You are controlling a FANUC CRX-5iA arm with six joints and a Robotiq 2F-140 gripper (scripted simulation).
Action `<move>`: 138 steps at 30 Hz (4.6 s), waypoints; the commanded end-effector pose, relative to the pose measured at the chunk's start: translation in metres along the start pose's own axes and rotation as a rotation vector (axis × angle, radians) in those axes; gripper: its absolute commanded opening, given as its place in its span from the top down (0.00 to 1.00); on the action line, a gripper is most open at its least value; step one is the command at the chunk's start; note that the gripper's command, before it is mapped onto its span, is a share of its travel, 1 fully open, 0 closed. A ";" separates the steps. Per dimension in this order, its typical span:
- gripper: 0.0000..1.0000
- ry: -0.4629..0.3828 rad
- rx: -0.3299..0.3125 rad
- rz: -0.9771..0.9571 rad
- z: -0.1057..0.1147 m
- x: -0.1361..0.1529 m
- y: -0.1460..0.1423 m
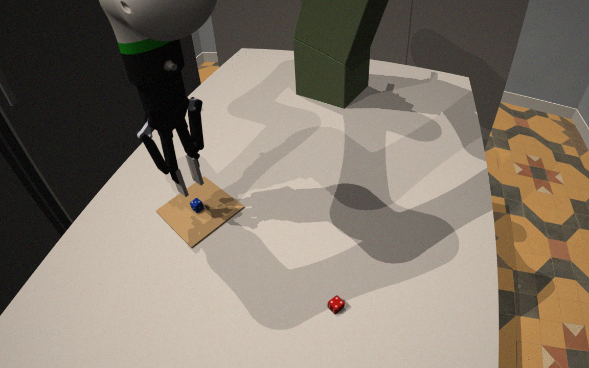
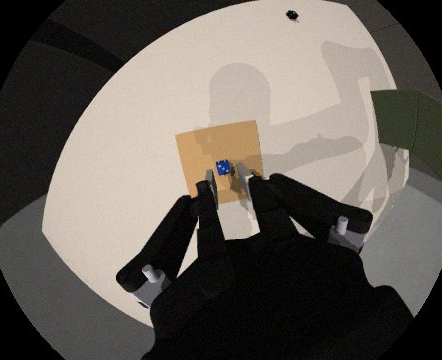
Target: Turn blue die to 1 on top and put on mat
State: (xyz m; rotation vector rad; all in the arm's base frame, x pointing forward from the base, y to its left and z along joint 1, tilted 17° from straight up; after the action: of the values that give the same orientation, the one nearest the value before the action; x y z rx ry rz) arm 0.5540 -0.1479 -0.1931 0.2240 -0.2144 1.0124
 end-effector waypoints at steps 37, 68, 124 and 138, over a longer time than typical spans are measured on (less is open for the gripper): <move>0.71 0.000 0.000 0.000 -0.033 0.000 -0.001; 0.71 0.000 0.000 0.000 -0.033 0.000 -0.001; 0.71 0.361 -0.053 -0.004 0.012 0.039 0.009; 0.71 0.529 -0.100 0.000 0.003 0.063 0.012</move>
State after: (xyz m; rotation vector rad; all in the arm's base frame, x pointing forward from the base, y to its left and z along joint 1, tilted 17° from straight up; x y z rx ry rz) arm 0.5756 -0.0957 -0.1700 -0.1177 0.1922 1.0274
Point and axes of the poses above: the point where the finger pads meet when closed, its own z axis back along the fingers, its own y axis across the jaws, x = y × z, the point moved 9 cm from there along z, back along the fingers, and after that the axes turned 11 degrees about -z, right-handed, at the moved point
